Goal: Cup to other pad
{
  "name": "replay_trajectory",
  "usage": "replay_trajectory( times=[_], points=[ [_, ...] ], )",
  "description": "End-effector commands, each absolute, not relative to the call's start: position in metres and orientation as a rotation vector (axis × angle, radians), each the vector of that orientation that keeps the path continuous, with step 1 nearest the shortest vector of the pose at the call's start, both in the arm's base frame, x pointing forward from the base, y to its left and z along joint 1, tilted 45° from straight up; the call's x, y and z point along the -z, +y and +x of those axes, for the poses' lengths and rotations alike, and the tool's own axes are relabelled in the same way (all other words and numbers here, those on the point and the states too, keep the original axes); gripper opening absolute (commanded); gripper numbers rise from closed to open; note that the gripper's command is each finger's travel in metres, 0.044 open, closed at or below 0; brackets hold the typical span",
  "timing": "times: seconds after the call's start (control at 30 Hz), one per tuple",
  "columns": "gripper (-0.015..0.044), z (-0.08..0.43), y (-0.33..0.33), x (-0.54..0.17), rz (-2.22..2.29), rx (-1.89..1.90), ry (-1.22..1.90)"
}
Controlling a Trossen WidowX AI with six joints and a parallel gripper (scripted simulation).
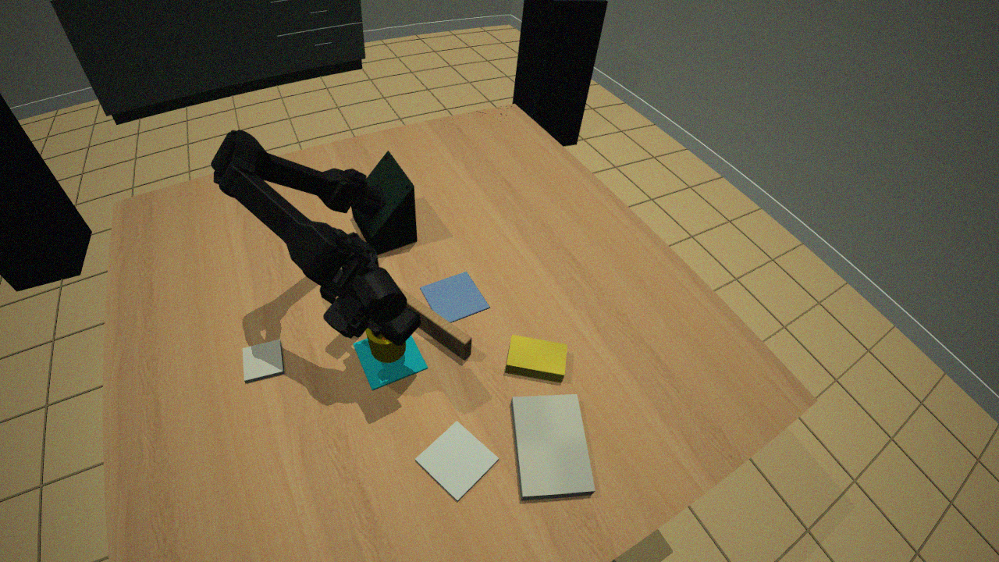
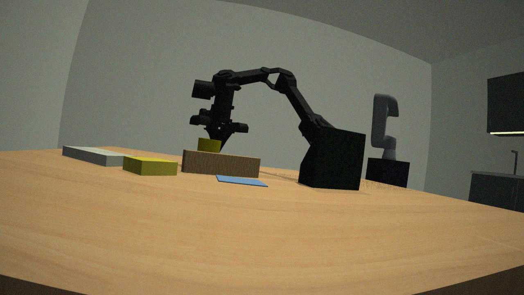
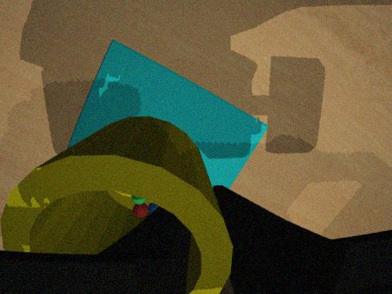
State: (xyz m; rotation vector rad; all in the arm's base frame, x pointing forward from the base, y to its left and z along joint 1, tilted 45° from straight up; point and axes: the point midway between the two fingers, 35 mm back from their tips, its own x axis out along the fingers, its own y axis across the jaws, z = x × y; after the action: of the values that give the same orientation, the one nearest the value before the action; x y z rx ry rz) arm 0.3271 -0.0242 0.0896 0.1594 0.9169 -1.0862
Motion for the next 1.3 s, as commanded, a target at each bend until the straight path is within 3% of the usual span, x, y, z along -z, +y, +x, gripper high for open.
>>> replay_trajectory(
  times=[0.0, 0.77, 0.97, 1.27],
  points=[
    [0.0, 0.3261, -0.0293, -0.0845, 0.149, 1.087, 0.92],
    [0.0, 0.3281, -0.0359, -0.079, 0.158, 1.088, 0.916],
    [0.0147, 0.3281, -0.0359, -0.079, 0.158, 1.088, 0.916],
    [0.0147, 0.3279, -0.0342, -0.0806, 0.158, 1.088, 0.917]
  ],
)
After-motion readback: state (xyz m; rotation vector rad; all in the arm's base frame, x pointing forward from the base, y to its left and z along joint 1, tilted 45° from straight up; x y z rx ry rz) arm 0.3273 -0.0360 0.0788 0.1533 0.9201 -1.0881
